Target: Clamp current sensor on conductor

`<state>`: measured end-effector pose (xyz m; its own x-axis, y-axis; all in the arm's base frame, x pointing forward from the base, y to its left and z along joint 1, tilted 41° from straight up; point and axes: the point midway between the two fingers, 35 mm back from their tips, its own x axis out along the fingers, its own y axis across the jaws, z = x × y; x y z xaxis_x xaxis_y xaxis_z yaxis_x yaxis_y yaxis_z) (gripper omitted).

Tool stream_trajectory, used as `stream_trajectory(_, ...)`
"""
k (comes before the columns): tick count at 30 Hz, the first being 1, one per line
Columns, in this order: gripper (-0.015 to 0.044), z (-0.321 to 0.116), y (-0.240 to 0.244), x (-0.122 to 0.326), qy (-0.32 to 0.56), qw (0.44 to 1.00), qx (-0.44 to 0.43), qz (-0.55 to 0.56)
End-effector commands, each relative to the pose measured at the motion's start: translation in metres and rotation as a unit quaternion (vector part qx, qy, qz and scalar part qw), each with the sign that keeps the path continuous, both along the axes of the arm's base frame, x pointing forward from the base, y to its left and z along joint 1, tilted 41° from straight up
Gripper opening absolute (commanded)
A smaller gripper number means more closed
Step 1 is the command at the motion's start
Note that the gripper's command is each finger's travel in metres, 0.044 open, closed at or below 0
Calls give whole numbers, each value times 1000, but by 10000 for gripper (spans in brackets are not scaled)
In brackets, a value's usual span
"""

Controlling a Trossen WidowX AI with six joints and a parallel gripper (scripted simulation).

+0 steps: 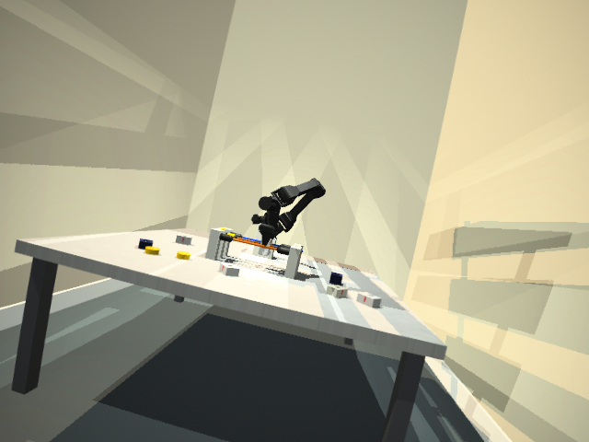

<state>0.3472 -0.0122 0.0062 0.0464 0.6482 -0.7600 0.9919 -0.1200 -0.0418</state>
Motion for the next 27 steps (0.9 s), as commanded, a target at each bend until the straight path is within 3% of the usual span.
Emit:
stream_trajectory(1, 440, -4, 5, 0, 3, 1000, 3, -2)
stream_trajectory(17, 440, -22, 20, 0, 3, 1000, 4, -2)
stream_trajectory(27, 373, -18, 17, 2, -2, 1000, 0, 0)
